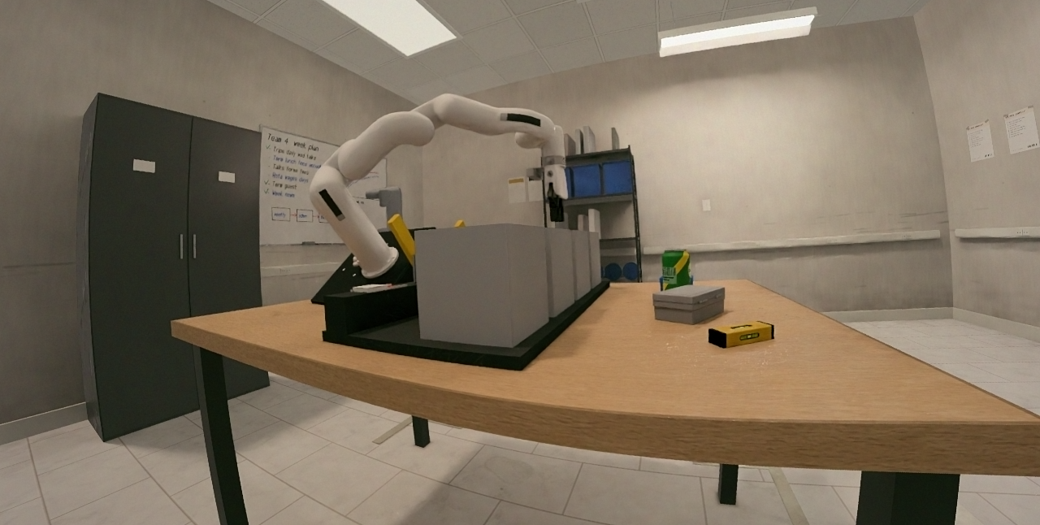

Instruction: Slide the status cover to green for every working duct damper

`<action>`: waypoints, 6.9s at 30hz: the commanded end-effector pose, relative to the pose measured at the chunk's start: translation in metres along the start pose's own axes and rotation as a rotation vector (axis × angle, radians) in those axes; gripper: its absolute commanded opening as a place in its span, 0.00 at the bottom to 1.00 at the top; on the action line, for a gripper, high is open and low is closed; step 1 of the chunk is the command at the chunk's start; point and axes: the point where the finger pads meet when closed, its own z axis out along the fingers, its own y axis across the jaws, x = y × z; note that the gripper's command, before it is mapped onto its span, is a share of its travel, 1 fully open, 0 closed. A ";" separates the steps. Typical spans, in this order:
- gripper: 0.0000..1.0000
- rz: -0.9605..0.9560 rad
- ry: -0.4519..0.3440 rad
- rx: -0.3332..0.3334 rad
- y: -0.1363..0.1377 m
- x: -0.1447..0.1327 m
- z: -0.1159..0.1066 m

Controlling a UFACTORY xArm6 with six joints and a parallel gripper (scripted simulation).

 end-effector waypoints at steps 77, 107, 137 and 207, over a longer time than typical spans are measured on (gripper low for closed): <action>0.39 0.000 0.003 0.005 0.001 -0.002 -0.003; 0.39 0.000 0.003 0.005 0.001 -0.002 -0.003; 0.00 0.000 0.003 0.005 0.001 -0.002 -0.003; 0.00 -1.309 0.006 0.003 0.000 -0.001 -0.002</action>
